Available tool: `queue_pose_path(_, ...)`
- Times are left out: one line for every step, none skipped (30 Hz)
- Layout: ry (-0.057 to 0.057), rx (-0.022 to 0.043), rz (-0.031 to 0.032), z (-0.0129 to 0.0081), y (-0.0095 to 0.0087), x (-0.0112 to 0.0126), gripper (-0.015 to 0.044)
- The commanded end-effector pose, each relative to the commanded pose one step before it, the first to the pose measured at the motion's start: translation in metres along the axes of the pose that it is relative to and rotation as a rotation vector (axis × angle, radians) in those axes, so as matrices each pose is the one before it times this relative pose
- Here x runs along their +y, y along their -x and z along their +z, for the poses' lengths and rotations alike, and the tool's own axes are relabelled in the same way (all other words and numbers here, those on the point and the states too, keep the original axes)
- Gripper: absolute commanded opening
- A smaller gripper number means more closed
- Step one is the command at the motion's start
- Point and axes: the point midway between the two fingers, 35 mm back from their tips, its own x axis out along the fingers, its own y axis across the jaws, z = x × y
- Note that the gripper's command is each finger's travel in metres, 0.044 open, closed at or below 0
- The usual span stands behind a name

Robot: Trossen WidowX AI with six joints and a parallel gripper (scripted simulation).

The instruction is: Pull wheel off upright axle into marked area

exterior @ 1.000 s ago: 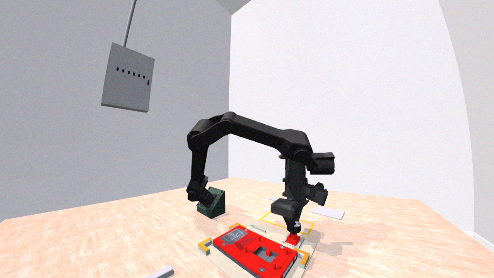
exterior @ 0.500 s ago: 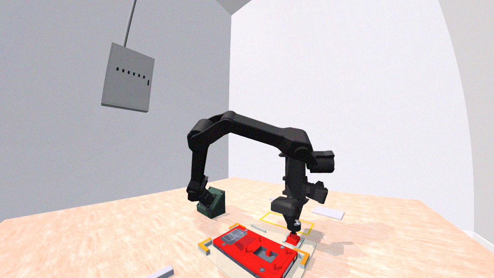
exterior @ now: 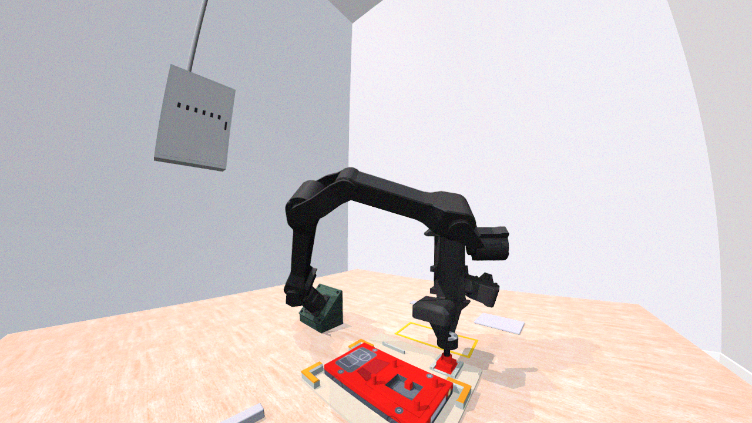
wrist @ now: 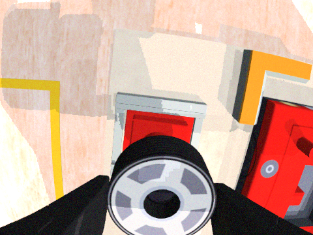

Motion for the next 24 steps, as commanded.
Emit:
queue_pose_path(-0.0007,-0.00752,0.00773,-0.00012,0.00595,0.00131,0.0000)
queue_pose_path(0.0000,-0.00007,0.00000,-0.00001,0.00033,0.00000,0.0000)
queue_pose_path(0.0000,-0.00007,-0.00001,-0.00001,0.00033,0.00000,0.0000)
queue_pose_path(0.0000,-0.00007,-0.00001,-0.00001,0.00033,0.00000,0.0000)
queue_pose_path(0.0000,-0.00007,-0.00001,-0.00001,0.00033,0.00000,0.0000)
queue_pose_path(0.0000,-0.00007,-0.00001,-0.00001,0.00033,0.00000,0.0000)
queue_pose_path(0.0000,-0.00007,-0.00001,-0.00001,0.00033,0.00000,0.0000)
queue_pose_path(0.0000,-0.00007,-0.00001,-0.00001,0.00033,0.00000,0.0000)
queue_pose_path(0.0000,-0.00007,-0.00001,-0.00001,0.00033,0.00000,0.0000)
queue_pose_path(0.0000,-0.00007,-0.00001,-0.00001,0.00033,0.00000,0.0000)
queue_pose_path(0.0000,-0.00007,-0.00001,-0.00001,0.00033,0.00000,0.0000)
queue_pose_path(0.0000,-0.00007,-0.00001,-0.00001,0.00033,0.00000,0.0000)
queue_pose_path(0.0000,-0.00007,-0.00001,-0.00001,0.00033,0.00000,0.0000)
queue_pose_path(0.0000,-0.00007,-0.00001,-0.00001,0.00033,0.00000,0.0000)
queue_pose_path(0.0000,-0.00007,-0.00001,-0.00001,0.00033,0.00000,0.0000)
queue_pose_path(0.0000,-0.00007,-0.00001,-0.00001,0.00033,0.00000,0.0000)
queue_pose_path(0.0000,-0.00007,-0.00001,-0.00002,0.00033,0.00000,0.0000)
queue_pose_path(0.0000,-0.00007,-0.00001,-0.00002,0.00033,0.00000,0.0000)
queue_pose_path(0.0000,-0.00007,-0.00001,-0.00002,0.00033,-0.00001,0.0000)
queue_pose_path(0.0000,-0.00007,-0.00001,-0.00002,0.00033,-0.00001,0.0000)
queue_pose_path(0.0000,-0.00007,-0.00001,-0.00002,0.00033,-0.00001,0.0000)
queue_pose_path(0.0000,-0.00007,-0.00001,-0.00002,0.00033,-0.00001,0.0000)
queue_pose_path(0.0000,-0.00007,-0.00001,-0.00002,0.00033,-0.00001,0.0000)
queue_pose_path(0.0000,-0.00007,-0.00001,-0.00002,0.00033,-0.00001,0.0000)
